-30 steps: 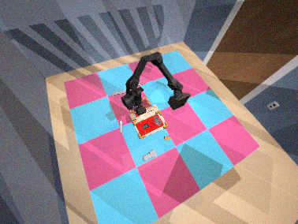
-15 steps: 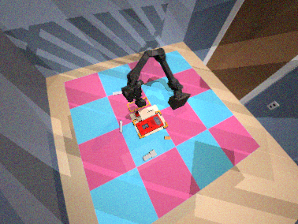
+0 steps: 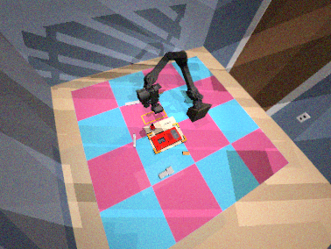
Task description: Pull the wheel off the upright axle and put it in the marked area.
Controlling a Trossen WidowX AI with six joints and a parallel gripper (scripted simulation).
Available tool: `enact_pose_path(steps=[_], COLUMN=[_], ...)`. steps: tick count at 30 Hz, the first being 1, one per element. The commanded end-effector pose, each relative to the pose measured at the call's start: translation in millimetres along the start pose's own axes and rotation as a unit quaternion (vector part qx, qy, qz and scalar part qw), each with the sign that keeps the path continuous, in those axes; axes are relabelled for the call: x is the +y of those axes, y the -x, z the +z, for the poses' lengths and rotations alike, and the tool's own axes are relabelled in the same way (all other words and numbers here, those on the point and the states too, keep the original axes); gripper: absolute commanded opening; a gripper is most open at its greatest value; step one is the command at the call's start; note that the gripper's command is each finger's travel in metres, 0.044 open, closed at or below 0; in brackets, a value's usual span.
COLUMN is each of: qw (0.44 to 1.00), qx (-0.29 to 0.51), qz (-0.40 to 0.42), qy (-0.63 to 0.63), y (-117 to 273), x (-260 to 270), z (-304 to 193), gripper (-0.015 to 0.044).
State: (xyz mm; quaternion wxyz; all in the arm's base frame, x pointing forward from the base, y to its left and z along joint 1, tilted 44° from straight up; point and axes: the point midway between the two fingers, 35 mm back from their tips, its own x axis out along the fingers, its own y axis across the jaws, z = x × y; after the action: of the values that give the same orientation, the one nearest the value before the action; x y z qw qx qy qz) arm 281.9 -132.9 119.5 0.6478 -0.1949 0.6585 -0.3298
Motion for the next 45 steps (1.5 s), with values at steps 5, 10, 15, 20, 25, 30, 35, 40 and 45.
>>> enact_pose_path(steps=[5, 10, 15, 20, 25, 30, 35, 40, 45], qw=[1.0, 1.0, 1.0, 1.0, 1.0, 1.0, 1.0, 1.0, 1.0], qx=[0.003, 0.003, 0.003, 0.003, 0.003, 0.003, 0.003, 0.003, 0.003], qz=[-0.003, -0.002, -0.001, -0.003, -0.005, -0.006, -0.006, -0.005, -0.003], qy=[0.003, 0.003, 0.003, 0.003, 0.003, 0.001, 0.001, 0.001, 0.002], y=[-19, -32, -59, -85, -103, -99, -99, -96, -60], x=[-2, -2, -1, -2, -3, -4, -4, -4, -3], z=[-3, -1, 0, -2, -4, -3, -3, -3, -1], gripper=[0.0, 0.0, 0.0, 0.0, 0.0, 0.0026, 0.0158, 0.0289, 0.03])
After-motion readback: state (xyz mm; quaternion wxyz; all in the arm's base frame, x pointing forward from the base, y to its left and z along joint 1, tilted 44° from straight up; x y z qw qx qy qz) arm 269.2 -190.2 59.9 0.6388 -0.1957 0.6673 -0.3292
